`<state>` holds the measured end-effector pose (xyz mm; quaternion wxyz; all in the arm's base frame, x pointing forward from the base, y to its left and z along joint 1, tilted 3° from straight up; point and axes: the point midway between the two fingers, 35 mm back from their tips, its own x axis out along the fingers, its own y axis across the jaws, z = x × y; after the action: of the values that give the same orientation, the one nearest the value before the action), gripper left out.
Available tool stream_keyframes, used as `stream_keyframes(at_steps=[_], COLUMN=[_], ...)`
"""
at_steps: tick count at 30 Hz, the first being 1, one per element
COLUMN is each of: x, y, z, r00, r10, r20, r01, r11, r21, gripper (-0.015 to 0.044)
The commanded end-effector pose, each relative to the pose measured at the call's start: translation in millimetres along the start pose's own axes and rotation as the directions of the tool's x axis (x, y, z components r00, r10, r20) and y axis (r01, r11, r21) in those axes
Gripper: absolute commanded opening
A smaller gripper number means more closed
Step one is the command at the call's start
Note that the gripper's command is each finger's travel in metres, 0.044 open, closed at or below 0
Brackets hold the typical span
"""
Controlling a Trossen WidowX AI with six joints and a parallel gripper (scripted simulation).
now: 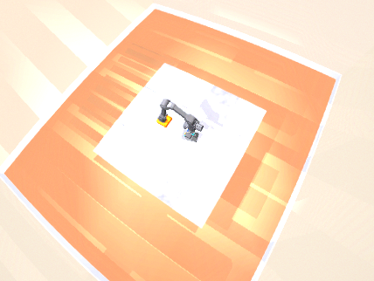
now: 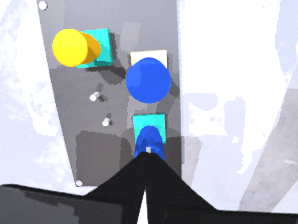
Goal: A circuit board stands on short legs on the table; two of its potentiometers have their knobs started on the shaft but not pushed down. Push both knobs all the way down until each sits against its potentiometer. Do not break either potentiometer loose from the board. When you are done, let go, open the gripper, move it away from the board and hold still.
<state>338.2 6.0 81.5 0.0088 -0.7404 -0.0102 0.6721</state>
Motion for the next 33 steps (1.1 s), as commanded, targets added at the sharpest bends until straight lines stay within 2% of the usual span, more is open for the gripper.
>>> stream_keyframes(at_steps=[1,20,29,33], x=[6.4,-22.1,-17.6,-32.8], y=[-0.6,-0.8,0.0,5.7], z=[-2.2,-2.4,-0.5,39.1], r00=[1.000,1.000,1.000,1.000], r10=[-0.004,-0.004,0.001,0.015], r20=[0.012,0.011,0.013,0.016], r01=[0.004,0.004,-0.001,-0.015], r11=[1.000,1.000,1.000,1.000], r21=[-0.005,-0.004,0.001,0.013], gripper=[0.0000,0.0000,0.0236,0.0341])
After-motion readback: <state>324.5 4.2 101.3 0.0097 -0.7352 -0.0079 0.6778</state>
